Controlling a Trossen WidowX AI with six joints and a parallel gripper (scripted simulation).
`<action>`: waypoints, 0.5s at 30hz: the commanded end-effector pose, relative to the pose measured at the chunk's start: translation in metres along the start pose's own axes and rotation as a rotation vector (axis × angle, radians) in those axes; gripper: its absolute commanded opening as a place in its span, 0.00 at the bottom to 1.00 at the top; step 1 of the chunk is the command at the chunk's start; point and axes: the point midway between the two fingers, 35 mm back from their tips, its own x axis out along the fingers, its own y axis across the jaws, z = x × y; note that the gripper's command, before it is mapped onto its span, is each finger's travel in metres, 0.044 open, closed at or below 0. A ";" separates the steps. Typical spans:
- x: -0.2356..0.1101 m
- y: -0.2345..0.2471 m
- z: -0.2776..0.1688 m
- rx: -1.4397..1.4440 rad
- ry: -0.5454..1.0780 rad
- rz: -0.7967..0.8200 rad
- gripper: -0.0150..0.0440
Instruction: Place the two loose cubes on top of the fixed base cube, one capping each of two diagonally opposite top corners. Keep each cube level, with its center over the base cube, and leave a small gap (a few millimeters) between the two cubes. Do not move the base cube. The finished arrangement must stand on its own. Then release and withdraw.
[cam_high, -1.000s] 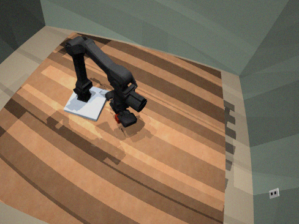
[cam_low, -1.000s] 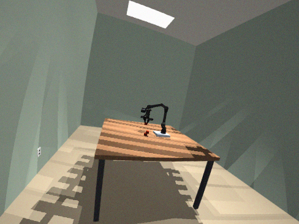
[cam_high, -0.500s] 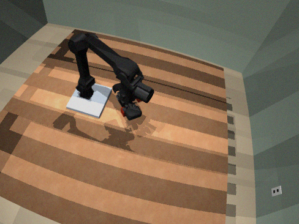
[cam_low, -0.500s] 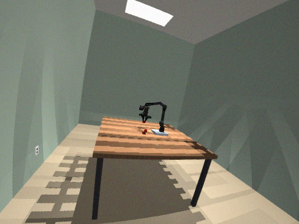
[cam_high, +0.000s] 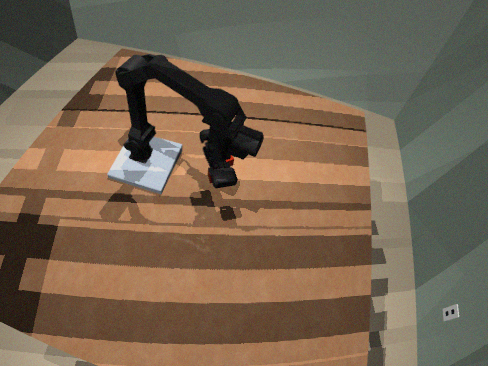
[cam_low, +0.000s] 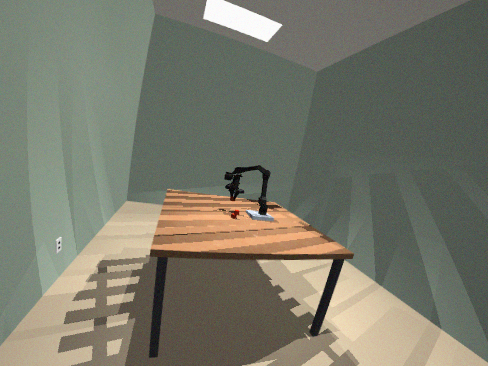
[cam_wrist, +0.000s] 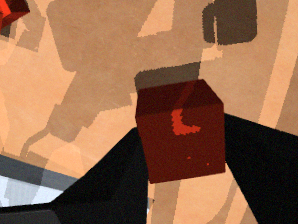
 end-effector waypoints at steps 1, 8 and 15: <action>0.000 0.006 0.012 0.054 -0.006 -0.006 0.43; 0.001 0.020 0.028 0.141 -0.007 -0.004 0.43; 0.002 0.035 0.044 0.229 -0.008 -0.002 0.43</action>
